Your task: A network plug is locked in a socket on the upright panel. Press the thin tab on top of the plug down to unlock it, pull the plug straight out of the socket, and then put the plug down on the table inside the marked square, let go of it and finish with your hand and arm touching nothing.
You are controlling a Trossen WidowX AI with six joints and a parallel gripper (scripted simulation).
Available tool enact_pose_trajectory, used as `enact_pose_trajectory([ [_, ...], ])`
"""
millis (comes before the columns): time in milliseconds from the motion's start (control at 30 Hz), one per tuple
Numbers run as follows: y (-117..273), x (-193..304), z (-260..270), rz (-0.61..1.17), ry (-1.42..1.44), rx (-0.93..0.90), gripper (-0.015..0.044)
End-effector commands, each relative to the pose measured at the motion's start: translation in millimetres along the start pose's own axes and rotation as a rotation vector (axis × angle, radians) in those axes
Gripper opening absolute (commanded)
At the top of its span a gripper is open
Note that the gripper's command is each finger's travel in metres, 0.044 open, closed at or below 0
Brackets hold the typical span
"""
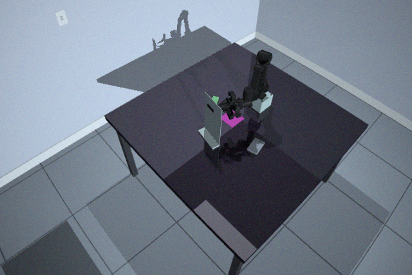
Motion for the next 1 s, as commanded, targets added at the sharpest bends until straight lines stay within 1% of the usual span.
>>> enact_pose_trajectory([
  [0, -8.8, -3.0, 1.1, -0.004, 0.006, -0.001, 0.0156],
  [200, -12.4, -3.7, 1.2, -0.003, 0.006, -0.001, 0.0156],
  [300, -12.4, -3.7, 1.2, -0.003, 0.006, -0.001, 0.0077],
  [667, -12.4, -3.7, 1.2, -0.003, 0.006, -0.001, 0.0004],
  [967, -9.3, -2.4, 1.3, -0.003, 0.006, -0.001, 0.0000],
])
Point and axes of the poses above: the point midway between the two fingers, 35 mm back from their tips, its own y axis back along the fingers, its own z axis across the jaws, x = y × z, the point moved 8 cm from there along y, back along the fingers, and after that the axes turned 1 degree about -y, right-handed, at the moved point
